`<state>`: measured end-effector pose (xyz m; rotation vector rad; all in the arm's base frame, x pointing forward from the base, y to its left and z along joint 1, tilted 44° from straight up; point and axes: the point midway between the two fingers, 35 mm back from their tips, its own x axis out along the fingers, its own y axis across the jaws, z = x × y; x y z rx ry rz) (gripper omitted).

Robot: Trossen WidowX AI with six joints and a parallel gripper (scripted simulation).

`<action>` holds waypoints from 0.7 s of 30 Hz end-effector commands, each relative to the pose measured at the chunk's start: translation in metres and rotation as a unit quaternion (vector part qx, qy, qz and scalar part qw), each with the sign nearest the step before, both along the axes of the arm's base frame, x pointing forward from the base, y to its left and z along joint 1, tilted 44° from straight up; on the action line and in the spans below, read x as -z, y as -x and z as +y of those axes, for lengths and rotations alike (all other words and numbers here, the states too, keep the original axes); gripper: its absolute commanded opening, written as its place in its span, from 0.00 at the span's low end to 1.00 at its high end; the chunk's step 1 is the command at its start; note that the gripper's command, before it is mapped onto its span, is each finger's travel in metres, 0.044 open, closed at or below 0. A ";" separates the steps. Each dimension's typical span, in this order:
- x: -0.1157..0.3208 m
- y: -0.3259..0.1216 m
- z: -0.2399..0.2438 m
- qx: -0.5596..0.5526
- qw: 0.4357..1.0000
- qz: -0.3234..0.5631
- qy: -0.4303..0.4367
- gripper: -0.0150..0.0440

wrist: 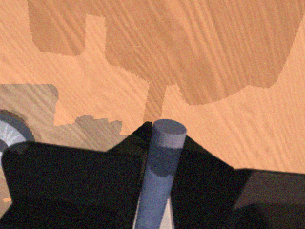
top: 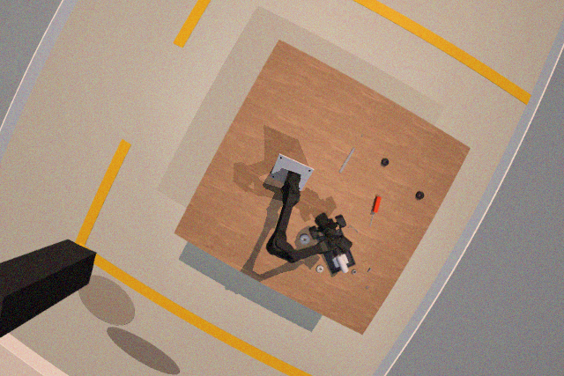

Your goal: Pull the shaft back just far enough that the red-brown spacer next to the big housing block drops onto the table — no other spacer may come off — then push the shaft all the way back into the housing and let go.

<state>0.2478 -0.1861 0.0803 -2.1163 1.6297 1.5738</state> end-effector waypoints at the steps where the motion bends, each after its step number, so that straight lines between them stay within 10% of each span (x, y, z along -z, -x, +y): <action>1: -0.002 -0.003 -0.001 0.000 1.000 -0.003 0.000 0.25; 21: -0.007 -0.008 -0.005 0.000 1.000 -0.003 0.000 0.25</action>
